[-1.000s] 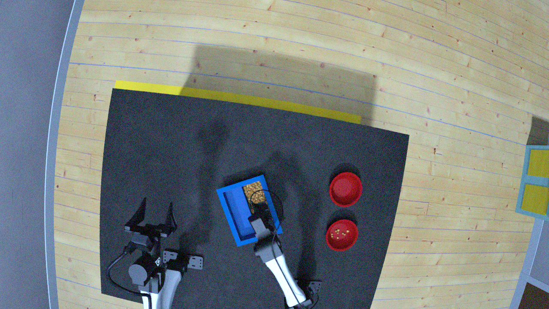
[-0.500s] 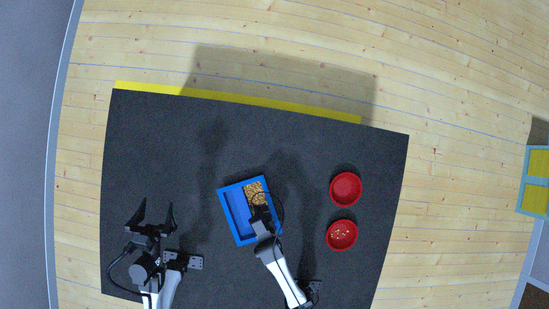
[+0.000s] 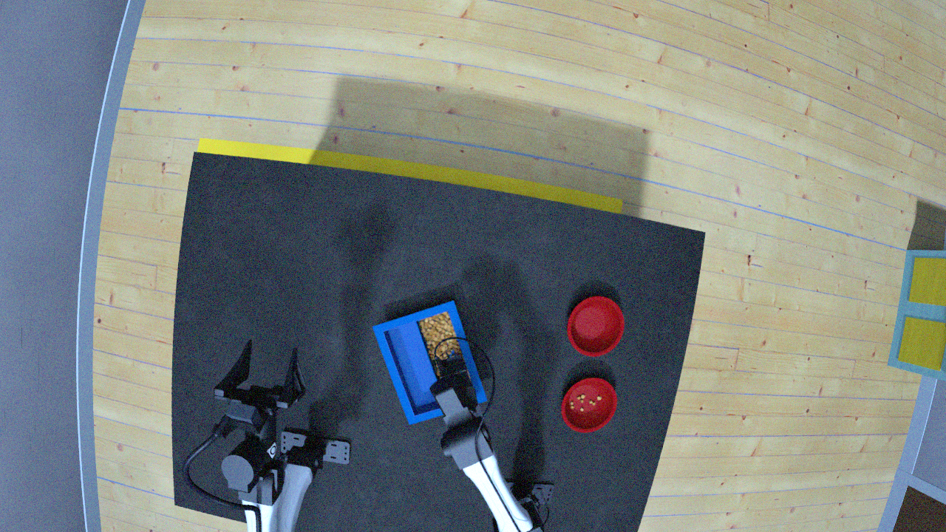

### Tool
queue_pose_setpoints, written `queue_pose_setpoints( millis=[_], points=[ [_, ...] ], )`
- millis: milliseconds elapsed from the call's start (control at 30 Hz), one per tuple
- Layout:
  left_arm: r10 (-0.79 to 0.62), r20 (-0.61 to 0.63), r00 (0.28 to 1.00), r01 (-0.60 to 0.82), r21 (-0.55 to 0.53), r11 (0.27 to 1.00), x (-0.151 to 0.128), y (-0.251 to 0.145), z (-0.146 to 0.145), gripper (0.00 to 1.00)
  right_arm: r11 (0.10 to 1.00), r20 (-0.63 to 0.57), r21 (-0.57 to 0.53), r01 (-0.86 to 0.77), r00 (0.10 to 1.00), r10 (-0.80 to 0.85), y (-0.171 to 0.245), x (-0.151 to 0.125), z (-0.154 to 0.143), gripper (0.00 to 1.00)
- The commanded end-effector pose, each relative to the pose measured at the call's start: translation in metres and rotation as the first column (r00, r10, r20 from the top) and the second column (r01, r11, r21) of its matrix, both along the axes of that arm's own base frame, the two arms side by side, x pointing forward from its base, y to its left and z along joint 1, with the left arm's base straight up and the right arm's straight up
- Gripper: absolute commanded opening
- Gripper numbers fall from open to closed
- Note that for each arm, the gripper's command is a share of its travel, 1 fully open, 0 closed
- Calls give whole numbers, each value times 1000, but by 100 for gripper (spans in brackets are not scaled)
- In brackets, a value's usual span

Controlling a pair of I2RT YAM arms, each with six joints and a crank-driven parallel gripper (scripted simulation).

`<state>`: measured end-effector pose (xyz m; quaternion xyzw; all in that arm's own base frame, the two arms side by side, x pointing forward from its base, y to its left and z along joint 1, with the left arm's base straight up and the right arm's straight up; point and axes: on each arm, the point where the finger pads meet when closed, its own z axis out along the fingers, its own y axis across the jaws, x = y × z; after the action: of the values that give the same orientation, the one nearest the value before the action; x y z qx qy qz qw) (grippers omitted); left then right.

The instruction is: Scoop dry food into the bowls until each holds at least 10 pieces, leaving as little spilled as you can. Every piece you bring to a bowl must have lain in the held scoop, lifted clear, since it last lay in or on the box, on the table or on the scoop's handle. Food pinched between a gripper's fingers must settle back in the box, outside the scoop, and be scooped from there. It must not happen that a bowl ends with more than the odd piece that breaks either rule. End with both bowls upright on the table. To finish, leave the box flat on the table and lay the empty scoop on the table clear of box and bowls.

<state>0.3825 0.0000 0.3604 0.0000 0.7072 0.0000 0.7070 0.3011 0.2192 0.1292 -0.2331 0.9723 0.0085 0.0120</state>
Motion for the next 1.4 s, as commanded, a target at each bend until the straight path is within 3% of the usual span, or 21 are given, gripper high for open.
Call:
queue_pose_setpoints(
  millis=[0, 100, 367, 733, 900, 1033, 1100, 1367],
  points=[
    [0, 52, 999, 0, -1, 1000, -2, 0, 20, 100, 1000, 50, 26, 1, 999, -2, 0, 0, 13, 0],
    [0, 52, 999, 0, -1, 1000, -2, 0, 20, 100, 1000, 56, 30, 1, 998, -2, -1, -1, 22, 0],
    [0, 52, 999, 0, -1, 1000, -2, 0, 20, 100, 1000, 47, 24, -2, 999, 0, -5, -16, 8, 0],
    [0, 52, 999, 0, -1, 1000, -2, 0, 20, 100, 999, 63, 36, -6, 998, 3, -2, -13, 19, 0],
    [0, 52, 999, 0, -1, 1000, -2, 0, 20, 100, 1000, -16, -16, -6, 1000, 6, -5, -10, -22, 0],
    [0, 52, 999, 0, -1, 1000, -2, 0, 20, 100, 1000, 1, -5, -3, 1000, 3, -5, -10, -13, 0],
    [0, 52, 999, 0, -1, 1000, -2, 0, 20, 100, 1000, -26, -20, -2, 1000, 2, -7, -8, -30, 0],
    [0, 52, 999, 0, -1, 1000, -2, 0, 20, 100, 1000, 32, 22, -3, 999, 3, -1, -3, -10, 0]
  ],
)
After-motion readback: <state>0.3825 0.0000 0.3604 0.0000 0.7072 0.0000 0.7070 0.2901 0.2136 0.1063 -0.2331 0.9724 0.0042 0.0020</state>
